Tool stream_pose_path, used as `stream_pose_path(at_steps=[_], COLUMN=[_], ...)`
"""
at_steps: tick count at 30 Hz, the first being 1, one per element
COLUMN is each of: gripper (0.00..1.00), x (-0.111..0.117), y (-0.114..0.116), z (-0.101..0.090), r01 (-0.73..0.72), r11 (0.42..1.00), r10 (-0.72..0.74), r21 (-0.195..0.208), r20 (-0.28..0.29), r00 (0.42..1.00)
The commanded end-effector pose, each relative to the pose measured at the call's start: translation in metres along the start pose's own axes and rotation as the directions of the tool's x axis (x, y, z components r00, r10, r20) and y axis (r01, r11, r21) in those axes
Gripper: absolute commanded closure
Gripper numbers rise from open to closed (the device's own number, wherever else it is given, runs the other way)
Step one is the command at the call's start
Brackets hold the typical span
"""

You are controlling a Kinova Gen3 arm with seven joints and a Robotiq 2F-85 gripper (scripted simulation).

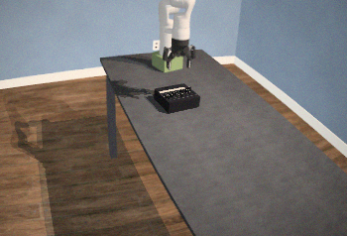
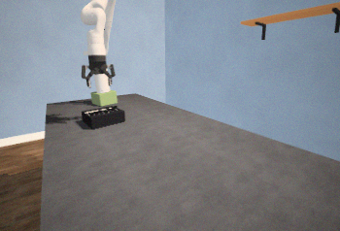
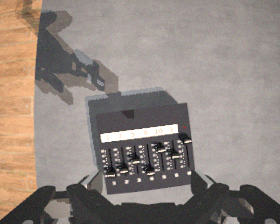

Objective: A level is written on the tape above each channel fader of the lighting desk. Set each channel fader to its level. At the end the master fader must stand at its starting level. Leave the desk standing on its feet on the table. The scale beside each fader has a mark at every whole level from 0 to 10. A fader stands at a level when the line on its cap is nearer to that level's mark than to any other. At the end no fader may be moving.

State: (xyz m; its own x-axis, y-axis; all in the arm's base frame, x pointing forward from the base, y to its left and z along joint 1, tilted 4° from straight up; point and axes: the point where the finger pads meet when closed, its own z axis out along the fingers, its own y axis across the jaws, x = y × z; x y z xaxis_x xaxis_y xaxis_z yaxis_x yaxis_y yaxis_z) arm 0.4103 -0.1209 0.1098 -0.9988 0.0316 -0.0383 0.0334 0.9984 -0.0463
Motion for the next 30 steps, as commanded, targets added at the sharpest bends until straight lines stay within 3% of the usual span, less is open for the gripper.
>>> stream_pose_path(at_steps=[1, 20, 23, 29, 30], gripper=[0.0, 0.0, 0.0, 0.0, 0.0], x=[-0.001, 0.0, -0.016, -0.072, -0.072], y=[0.006, 0.006, 0.009, 0.021, 0.021], z=[-0.01, -0.011, -0.001, 0.035, 0.035], r01=[0.008, 0.004, 0.031, 0.107, 0.107], r11=[1.0, 1.0, 1.0, 0.994, 0.994], r10=[-0.008, -0.004, -0.031, -0.104, -0.104], r21=[0.011, 0.015, 0.005, -0.011, -0.011], r20=[-0.01, -0.014, 0.024, 0.167, 0.167], r00=[1.0, 1.0, 0.999, 0.98, 0.98])
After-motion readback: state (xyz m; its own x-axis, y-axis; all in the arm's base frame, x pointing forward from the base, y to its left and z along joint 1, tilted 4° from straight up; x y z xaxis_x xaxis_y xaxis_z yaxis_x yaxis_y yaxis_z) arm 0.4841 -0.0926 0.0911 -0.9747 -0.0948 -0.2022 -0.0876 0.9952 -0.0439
